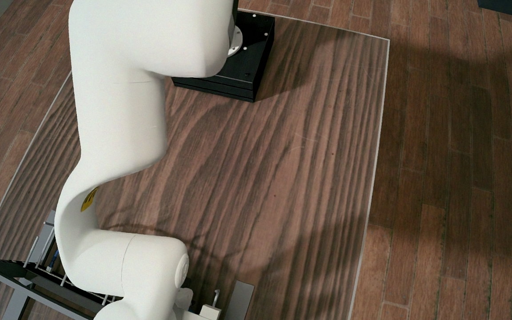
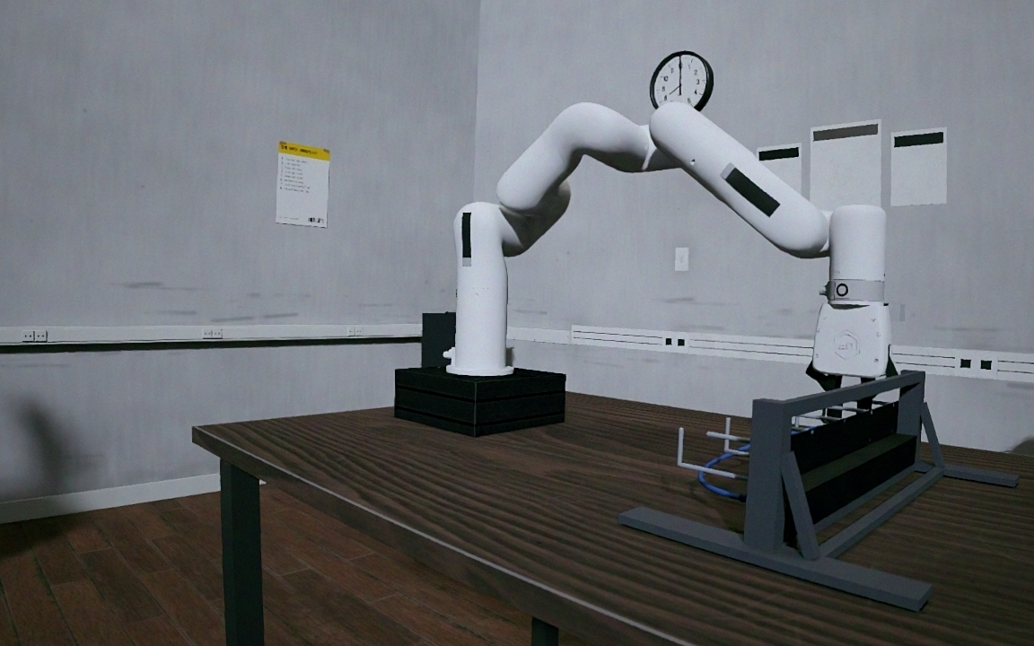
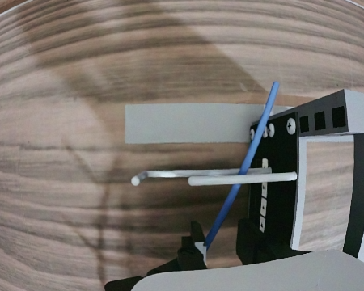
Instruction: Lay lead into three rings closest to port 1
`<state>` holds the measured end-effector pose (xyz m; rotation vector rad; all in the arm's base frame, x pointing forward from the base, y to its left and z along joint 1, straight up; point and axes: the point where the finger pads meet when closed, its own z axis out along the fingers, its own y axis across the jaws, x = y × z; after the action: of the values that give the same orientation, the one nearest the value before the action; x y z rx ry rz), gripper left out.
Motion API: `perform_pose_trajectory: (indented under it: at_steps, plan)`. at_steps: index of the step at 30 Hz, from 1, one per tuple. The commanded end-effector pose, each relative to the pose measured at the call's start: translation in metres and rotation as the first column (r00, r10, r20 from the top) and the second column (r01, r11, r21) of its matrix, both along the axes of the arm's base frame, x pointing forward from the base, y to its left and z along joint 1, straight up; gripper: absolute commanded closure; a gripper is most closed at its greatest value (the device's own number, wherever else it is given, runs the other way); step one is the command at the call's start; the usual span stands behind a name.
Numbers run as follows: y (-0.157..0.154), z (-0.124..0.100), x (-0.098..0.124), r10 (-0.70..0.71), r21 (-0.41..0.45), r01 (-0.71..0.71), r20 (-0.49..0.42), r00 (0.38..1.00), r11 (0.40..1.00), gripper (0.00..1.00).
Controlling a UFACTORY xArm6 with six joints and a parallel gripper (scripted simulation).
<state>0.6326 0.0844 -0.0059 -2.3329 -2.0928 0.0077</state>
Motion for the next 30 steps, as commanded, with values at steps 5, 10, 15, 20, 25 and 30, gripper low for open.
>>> perform_pose_trajectory:
  at_steps: [5,10,15,20,25,30]
  plan:
    - [0.0002,0.0027,0.0018,0.000,0.001,0.000,0.006,1.000,1.000,0.67]
    - [0.0002,0.0027,0.0018,0.000,0.001,0.000,0.006,1.000,1.000,0.67]
    - [0.0002,0.0027,0.0018,0.000,0.001,0.000,0.006,1.000,1.000,0.67]
    - [0.0002,0.0027,0.0018,0.000,0.001,0.000,0.006,1.000,1.000,0.67]
    - [0.0002,0.0029,0.0018,0.000,0.001,0.000,0.006,1.000,1.000,0.67]
    - [0.0002,0.0060,0.0019,0.000,0.001,0.000,0.006,1.000,1.000,0.67]
